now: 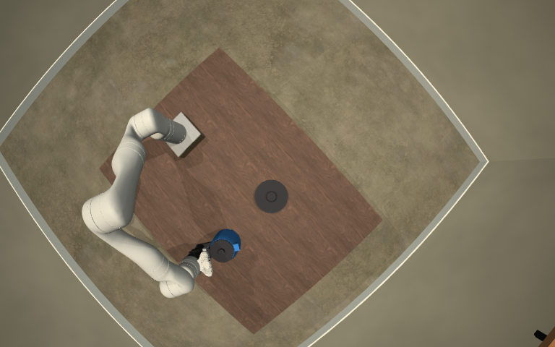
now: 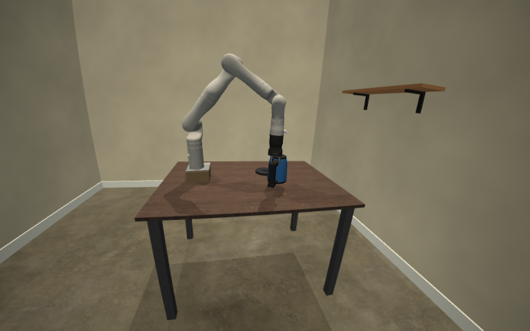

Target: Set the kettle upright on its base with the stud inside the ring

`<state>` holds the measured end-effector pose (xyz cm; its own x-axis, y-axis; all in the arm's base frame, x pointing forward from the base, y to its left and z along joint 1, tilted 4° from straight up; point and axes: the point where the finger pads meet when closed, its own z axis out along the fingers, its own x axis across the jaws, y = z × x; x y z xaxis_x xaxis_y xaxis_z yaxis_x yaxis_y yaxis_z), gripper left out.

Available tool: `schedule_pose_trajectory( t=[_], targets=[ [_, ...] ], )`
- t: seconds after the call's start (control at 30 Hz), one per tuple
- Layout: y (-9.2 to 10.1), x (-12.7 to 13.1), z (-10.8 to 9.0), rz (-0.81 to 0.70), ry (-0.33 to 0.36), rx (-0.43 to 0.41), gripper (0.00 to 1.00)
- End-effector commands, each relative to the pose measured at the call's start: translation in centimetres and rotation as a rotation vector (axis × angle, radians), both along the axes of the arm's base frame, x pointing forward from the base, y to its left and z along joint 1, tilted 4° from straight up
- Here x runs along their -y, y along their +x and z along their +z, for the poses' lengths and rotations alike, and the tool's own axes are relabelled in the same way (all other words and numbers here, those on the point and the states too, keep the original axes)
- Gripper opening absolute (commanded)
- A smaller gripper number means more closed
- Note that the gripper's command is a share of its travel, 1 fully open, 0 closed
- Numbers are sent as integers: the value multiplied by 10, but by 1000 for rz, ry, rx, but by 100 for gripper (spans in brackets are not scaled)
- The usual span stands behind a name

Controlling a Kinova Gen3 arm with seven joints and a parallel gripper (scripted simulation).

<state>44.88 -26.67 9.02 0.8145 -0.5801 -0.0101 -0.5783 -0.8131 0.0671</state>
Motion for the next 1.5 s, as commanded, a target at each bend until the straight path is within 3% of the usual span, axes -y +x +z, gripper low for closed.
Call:
schedule_pose_trajectory(
  t=[0.0, 0.8, 1.47],
  targets=[
    [1, -2, 1, 2, -1, 2, 0],
    [3, -32, 0, 2, -1, 2, 0],
    [5, -84, -3, 2, -1, 2, 0]
  ],
)
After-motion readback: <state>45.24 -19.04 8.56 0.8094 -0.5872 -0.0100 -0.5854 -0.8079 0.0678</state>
